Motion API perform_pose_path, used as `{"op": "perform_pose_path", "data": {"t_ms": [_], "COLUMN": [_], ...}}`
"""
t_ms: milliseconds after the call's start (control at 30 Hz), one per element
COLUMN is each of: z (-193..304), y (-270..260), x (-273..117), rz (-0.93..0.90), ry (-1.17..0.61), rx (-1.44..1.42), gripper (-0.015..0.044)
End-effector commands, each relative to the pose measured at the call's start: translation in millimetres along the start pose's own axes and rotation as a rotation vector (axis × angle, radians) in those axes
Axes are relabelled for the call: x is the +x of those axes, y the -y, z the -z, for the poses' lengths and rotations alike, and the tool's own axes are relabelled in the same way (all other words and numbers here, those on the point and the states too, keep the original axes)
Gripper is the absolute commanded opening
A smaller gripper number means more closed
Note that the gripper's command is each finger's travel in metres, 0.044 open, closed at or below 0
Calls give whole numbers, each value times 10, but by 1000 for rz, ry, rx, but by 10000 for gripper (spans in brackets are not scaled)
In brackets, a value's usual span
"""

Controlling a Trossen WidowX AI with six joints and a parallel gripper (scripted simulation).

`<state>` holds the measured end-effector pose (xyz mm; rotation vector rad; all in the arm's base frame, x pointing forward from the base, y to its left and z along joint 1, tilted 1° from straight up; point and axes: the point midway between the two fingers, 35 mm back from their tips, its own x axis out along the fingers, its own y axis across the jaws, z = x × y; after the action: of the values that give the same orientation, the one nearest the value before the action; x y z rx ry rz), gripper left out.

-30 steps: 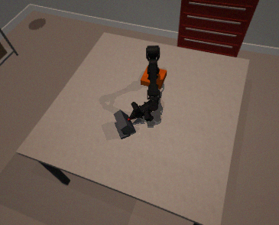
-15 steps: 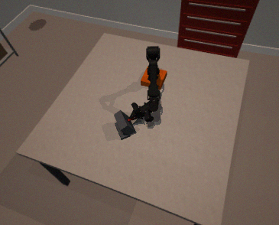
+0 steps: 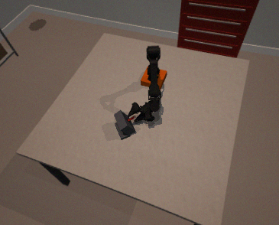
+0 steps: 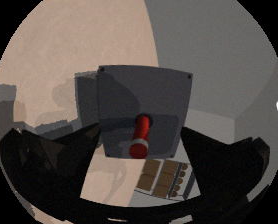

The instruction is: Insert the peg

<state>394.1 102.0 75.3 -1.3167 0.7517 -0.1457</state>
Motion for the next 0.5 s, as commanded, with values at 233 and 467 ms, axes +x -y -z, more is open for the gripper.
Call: {"op": "perform_pose_path", "data": {"t_ms": [233,467], "z": [-27,-38], "y": [-9,-27], "x": [-171,-283], "rz": [-4,-9], "ry": [-1,-1], "rx": [7,8], "gripper": [440,440]}}
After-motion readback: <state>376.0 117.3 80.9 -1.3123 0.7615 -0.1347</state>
